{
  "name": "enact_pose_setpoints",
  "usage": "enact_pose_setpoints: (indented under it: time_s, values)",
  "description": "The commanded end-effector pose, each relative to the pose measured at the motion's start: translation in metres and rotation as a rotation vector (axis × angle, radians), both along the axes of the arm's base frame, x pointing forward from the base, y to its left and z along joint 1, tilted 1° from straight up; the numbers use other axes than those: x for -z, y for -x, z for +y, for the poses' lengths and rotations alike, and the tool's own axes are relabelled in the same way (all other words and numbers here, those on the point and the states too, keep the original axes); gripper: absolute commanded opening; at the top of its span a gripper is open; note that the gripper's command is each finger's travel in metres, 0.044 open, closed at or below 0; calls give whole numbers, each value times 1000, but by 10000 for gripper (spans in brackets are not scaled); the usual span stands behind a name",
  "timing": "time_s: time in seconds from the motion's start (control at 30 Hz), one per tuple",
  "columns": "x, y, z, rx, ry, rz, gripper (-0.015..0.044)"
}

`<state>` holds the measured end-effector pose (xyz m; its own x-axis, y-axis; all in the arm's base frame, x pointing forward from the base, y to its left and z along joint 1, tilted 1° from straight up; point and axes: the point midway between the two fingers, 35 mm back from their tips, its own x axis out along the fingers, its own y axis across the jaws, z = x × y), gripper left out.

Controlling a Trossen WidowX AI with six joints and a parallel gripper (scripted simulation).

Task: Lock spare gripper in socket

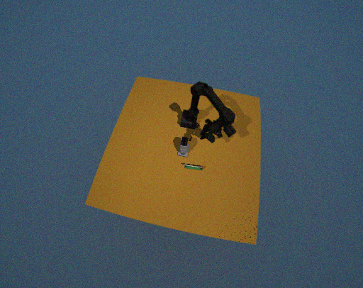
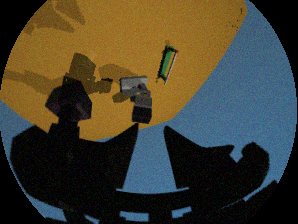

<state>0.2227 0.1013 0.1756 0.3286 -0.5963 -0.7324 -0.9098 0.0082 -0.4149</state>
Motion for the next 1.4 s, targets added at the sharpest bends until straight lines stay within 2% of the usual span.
enact_pose_setpoints:
  time_s: [0.0,0.27,0.4,0.73,1.1,1.37]
  values:
    - [11,-25,4,36,-48,86,180]
    - [57,-128,-15,15,-286,340,180]
    - [76,-167,-33,-49,-382,390,180]
    - [81,-172,-34,-64,-393,396,180]
    - [149,-174,-32,-64,-393,396,180]
    - [159,-174,-32,-64,-393,396,180]
